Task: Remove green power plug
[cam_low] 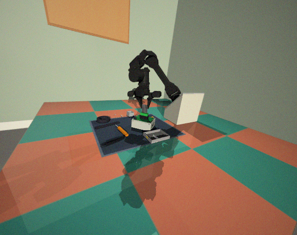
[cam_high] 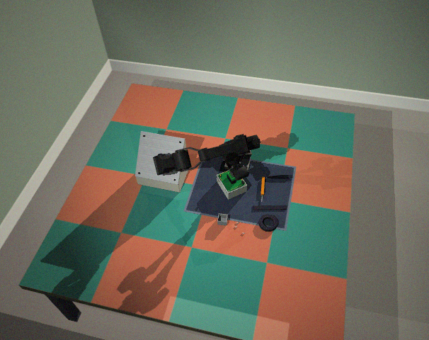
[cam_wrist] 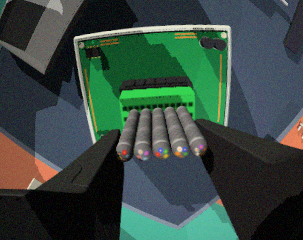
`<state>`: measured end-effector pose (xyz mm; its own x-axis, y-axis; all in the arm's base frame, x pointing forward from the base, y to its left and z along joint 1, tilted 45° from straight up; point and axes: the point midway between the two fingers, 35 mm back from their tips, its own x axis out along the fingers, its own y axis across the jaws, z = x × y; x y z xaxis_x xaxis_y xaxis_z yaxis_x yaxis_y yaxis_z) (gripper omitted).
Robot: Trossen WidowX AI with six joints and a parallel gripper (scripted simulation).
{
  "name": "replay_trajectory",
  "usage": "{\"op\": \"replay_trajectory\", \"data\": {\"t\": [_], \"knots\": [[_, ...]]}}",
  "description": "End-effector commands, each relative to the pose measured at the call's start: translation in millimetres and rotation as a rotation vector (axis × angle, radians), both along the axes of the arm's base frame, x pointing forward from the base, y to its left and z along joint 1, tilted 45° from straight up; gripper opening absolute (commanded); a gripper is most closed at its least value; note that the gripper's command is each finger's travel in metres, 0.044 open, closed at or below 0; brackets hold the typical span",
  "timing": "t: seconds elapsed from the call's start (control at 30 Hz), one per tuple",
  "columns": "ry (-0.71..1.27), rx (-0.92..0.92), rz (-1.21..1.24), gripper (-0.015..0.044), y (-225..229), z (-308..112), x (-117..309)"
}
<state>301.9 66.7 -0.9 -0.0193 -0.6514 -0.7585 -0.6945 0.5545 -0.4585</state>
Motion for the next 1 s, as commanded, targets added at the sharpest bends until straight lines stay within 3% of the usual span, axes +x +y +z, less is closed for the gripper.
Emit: {"op": "replay_trajectory", "data": {"t": [0.0,0.4,0.97], "knots": [[-0.009,0.017,0.01,0.0,7.1,10.5,2.5],[-0.144,-0.168,0.129,0.0,19.9,0.2,-13.1],[-0.006,0.022,0.007,0.0,12.0,16.0,2.3]]}}
